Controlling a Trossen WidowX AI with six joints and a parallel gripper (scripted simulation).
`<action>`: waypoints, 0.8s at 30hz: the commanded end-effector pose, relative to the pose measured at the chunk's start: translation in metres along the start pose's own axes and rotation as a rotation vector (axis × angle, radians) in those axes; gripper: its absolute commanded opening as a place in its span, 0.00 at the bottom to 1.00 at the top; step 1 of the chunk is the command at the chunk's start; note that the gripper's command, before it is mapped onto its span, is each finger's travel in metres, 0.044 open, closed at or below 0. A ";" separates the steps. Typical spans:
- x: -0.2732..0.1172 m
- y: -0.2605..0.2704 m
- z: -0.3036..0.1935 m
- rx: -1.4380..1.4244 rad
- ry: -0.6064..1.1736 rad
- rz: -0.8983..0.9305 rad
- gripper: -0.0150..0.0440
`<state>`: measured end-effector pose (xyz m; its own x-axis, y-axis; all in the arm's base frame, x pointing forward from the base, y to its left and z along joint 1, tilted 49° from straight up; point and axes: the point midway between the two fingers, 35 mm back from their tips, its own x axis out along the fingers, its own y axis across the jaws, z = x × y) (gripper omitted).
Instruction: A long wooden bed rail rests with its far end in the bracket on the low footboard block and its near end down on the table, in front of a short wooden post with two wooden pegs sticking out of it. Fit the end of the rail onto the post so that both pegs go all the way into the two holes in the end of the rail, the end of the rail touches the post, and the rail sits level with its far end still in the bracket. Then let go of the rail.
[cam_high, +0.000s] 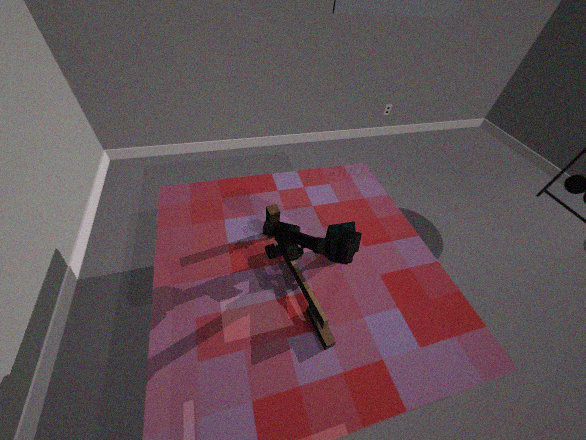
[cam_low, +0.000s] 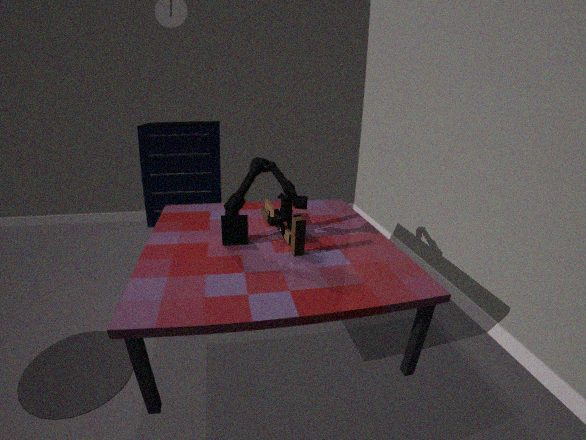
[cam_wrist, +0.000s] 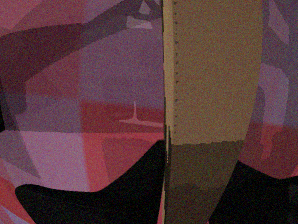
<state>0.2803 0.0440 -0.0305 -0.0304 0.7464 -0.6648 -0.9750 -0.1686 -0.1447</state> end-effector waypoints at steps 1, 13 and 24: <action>-0.004 -0.002 0.000 -0.003 -0.003 -0.009 0.25; -0.010 -0.003 0.000 -0.003 -0.003 -0.009 0.25; -0.016 -0.003 0.000 -0.003 -0.003 -0.009 0.25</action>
<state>0.2821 0.0353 -0.0226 -0.0314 0.7457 -0.6656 -0.9745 -0.1710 -0.1456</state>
